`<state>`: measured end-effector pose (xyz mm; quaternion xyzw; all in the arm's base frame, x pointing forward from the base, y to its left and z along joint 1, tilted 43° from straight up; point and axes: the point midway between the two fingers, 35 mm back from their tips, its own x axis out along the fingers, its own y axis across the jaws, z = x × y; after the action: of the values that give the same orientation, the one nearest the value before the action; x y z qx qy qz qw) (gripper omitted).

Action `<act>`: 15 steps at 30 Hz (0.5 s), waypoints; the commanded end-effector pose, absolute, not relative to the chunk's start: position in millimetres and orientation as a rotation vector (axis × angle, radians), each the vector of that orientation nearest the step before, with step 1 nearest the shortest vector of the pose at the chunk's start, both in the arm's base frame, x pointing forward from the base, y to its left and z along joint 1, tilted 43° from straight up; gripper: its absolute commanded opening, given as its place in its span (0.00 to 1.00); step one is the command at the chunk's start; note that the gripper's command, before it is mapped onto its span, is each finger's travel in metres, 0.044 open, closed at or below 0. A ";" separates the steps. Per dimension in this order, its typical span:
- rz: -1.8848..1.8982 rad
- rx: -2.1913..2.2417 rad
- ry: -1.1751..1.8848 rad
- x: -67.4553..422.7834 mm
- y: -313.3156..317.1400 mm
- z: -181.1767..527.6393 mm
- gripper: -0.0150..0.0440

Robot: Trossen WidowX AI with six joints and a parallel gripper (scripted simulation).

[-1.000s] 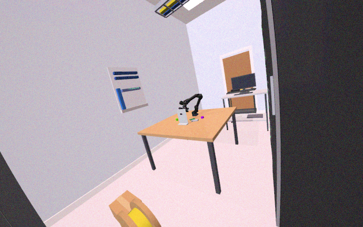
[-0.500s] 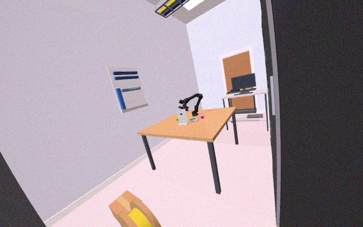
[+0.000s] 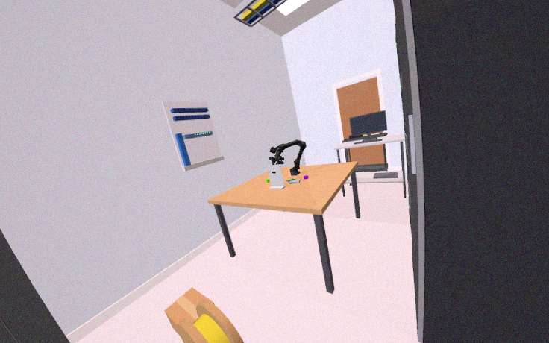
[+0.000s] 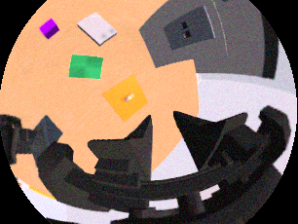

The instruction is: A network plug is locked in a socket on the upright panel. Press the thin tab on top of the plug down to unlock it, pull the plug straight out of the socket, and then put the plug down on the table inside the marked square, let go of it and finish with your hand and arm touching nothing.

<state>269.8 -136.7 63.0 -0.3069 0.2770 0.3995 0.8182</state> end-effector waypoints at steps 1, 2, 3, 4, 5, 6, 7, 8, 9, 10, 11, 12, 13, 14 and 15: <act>0.853 -0.655 0.588 271.0 -144.7 69.2 0.52; 0.853 -0.655 0.588 271.0 -146.7 71.5 0.52; 0.853 -0.656 0.588 271.0 -148.6 73.7 0.52; 0.853 -0.656 0.588 271.0 -150.5 76.0 0.52; 0.853 -0.656 0.587 271.0 -152.4 78.3 0.52; 0.852 -0.657 0.587 270.9 -154.3 80.6 0.52; 0.852 -0.657 0.586 270.8 -156.2 82.9 0.52; 0.852 -0.658 0.586 270.7 -158.0 85.2 0.52; 0.852 -0.658 0.586 270.6 -159.8 87.6 0.52; 0.852 -0.658 0.585 270.4 -161.6 89.9 0.52; 0.851 -0.659 0.585 270.2 -163.4 92.3 0.52; 0.851 -0.659 0.584 270.0 -165.2 94.6 0.52; 0.851 -0.659 0.584 269.7 -166.9 97.0 0.52; 0.851 -0.660 0.583 269.5 -168.7 99.4 0.52; 0.851 -0.660 0.583 269.2 -170.4 101.8 0.52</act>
<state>269.0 -164.8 97.3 -0.3099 0.2750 0.3985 0.8183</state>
